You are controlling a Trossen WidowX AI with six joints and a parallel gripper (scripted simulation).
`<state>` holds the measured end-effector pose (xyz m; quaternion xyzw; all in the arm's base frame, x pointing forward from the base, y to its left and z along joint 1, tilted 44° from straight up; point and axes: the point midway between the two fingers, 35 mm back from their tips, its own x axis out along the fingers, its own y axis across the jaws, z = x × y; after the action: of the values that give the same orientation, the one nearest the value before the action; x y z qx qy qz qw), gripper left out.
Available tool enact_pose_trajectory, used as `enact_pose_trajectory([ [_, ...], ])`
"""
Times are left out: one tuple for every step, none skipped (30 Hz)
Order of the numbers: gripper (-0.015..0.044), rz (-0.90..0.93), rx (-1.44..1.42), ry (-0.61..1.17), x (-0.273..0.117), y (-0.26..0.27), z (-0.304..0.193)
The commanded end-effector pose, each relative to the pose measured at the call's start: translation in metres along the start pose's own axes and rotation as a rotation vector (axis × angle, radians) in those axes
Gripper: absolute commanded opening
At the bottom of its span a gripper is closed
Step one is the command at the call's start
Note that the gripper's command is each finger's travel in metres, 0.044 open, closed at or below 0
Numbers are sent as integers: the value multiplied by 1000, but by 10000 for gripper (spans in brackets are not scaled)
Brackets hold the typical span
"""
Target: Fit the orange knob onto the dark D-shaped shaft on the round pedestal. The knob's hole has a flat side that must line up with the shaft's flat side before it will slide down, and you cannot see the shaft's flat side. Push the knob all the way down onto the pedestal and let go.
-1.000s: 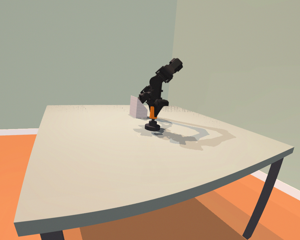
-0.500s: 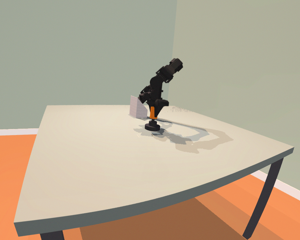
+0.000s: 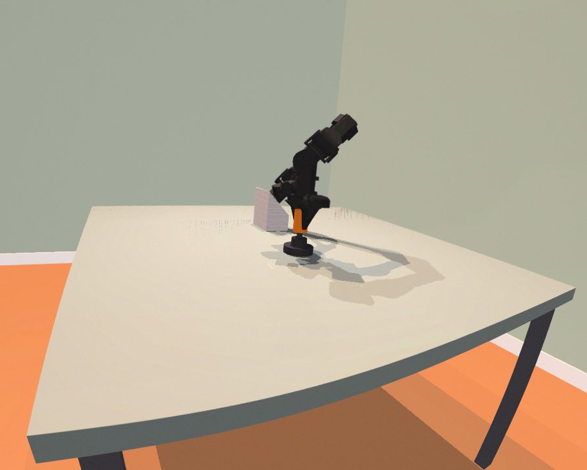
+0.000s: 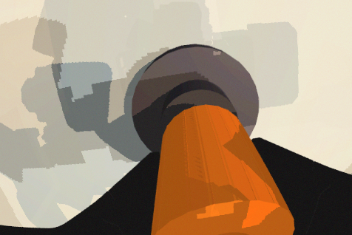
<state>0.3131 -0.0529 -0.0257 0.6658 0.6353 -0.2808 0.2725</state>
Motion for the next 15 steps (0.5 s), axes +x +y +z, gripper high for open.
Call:
enact_pose_trajectory([
  [0, 1, 0, -2, -4, -1, 1],
  [0, 1, 0, -2, -4, 0, 1],
  [0, 1, 9, -2, -4, 0, 1],
  [0, 1, 25, -2, -4, 0, 1],
  [0, 1, 53, -2, -4, 0, 1],
  [0, 1, 86, -2, -4, 0, 1],
  [0, 1, 124, -2, -4, 0, 1],
  [0, 1, 168, -2, -4, 0, 2],
  [0, 1, 199, -2, -4, 1, 2],
  [0, 1, 207, -2, -4, 2, 1],
  [0, 1, 209, -2, -3, 2, 1],
  [0, 1, 209, -2, -3, 2, 1],
  [0, 1, 209, -2, -2, 2, 1],
  [0, 1, 209, -2, -2, 2, 1],
  [0, 1, 209, -2, -1, 2, 1],
])
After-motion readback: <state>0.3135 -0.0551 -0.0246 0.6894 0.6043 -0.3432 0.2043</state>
